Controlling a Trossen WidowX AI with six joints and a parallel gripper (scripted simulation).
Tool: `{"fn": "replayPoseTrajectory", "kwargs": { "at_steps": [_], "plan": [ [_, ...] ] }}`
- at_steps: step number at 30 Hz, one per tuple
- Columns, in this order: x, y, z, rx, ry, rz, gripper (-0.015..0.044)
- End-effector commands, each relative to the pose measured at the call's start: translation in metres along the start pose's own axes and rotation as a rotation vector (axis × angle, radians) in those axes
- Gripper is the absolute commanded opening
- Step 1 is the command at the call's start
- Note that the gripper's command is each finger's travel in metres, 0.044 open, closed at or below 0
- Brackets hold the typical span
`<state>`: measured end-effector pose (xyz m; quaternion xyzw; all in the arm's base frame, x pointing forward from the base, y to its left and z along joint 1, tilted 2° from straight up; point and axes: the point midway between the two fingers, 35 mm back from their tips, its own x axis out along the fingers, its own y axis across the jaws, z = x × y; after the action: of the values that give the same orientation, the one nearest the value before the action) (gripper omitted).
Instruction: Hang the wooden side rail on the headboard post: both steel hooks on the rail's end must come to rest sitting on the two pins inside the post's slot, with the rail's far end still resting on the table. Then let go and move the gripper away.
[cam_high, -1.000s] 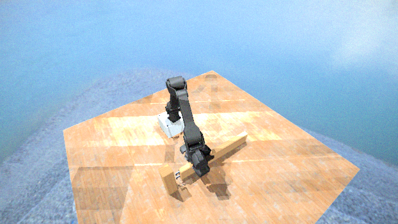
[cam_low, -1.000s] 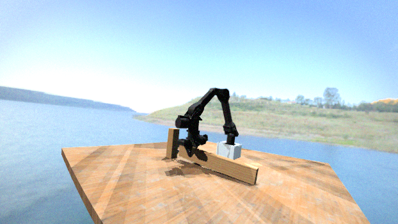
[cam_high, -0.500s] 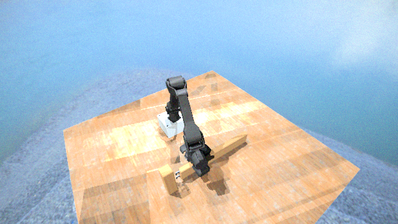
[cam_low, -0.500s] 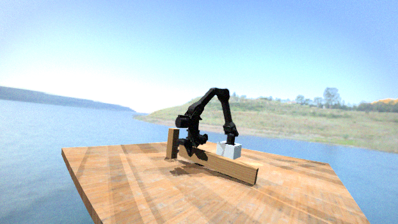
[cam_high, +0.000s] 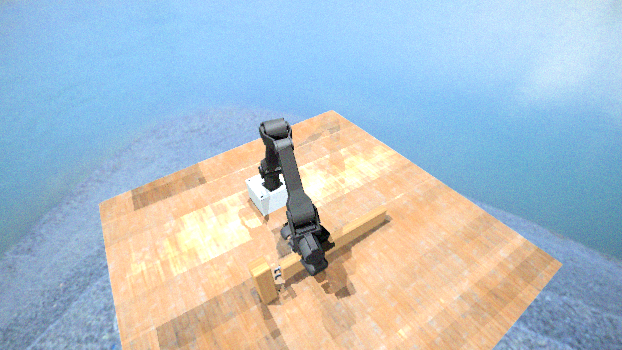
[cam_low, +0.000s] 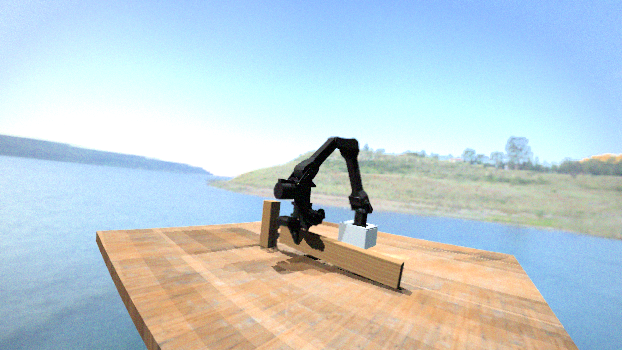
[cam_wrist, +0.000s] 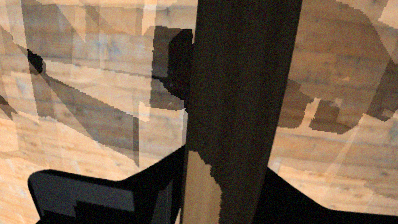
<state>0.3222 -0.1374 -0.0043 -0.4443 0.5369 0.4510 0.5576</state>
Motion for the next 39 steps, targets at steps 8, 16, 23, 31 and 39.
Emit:
{"fn": "replayPoseTrajectory", "kwargs": {
  "at_steps": [8,16,23,31,39],
  "plan": [
    [-0.006,-0.0068,-0.0021,-0.002,0.002,-0.025,0.0],
    [-0.0051,-0.0077,-0.003,-0.002,0.002,-0.025,0.0],
    [-0.0044,-0.0086,-0.0038,-0.002,0.002,-0.025,0.0],
    [-0.0035,-0.0095,-0.0047,-0.002,0.002,-0.025,0.0],
    [-0.0032,-0.0103,-0.0055,-0.002,0.002,-0.025,0.0]
  ]
}}
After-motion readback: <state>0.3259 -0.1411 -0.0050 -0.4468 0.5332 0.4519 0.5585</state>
